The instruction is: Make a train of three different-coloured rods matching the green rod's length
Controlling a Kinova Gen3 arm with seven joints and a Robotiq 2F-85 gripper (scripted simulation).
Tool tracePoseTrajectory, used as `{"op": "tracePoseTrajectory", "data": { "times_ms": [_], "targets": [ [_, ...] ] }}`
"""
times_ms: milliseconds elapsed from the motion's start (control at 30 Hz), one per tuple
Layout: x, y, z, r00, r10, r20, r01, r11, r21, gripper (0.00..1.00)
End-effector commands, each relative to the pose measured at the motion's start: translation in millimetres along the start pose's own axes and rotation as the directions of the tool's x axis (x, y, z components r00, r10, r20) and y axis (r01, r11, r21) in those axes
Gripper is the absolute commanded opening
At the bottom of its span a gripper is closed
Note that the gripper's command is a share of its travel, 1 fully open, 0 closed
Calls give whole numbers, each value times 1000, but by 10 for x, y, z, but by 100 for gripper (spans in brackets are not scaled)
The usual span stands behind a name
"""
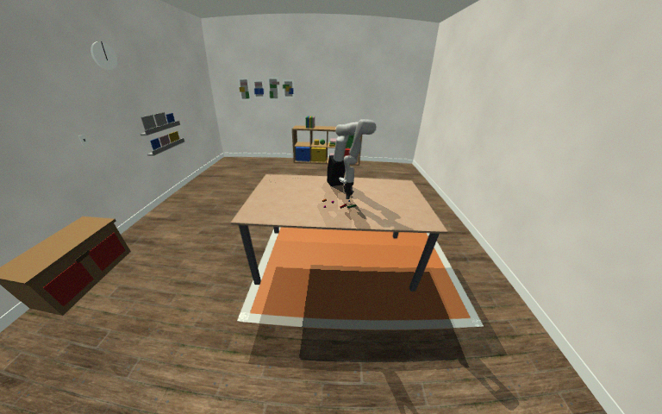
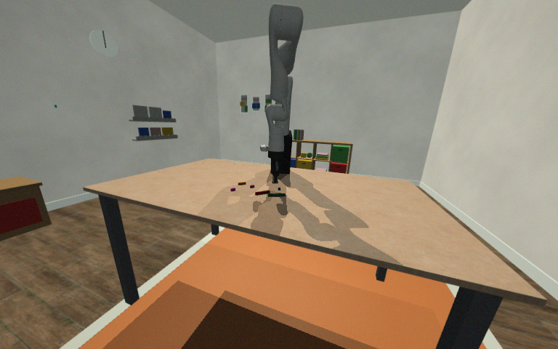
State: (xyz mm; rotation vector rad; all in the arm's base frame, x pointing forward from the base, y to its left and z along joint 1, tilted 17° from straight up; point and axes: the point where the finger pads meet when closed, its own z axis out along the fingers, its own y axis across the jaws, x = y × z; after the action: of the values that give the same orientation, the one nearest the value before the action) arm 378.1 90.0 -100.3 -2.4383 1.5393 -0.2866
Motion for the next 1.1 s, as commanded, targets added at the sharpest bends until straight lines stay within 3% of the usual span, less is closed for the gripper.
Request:
{"op": "tracePoseTrajectory", "data": {
  "times_ms": [0,233,1067],
  "targets": [
    [-11,82,144,1000,-1,2,1,1000,-18,5],
    [-13,83,244,1000,-1,2,1,1000,-18,5],
    [-13,83,245,1000,-1,2,1,1000,-18,5]
  ]
}}
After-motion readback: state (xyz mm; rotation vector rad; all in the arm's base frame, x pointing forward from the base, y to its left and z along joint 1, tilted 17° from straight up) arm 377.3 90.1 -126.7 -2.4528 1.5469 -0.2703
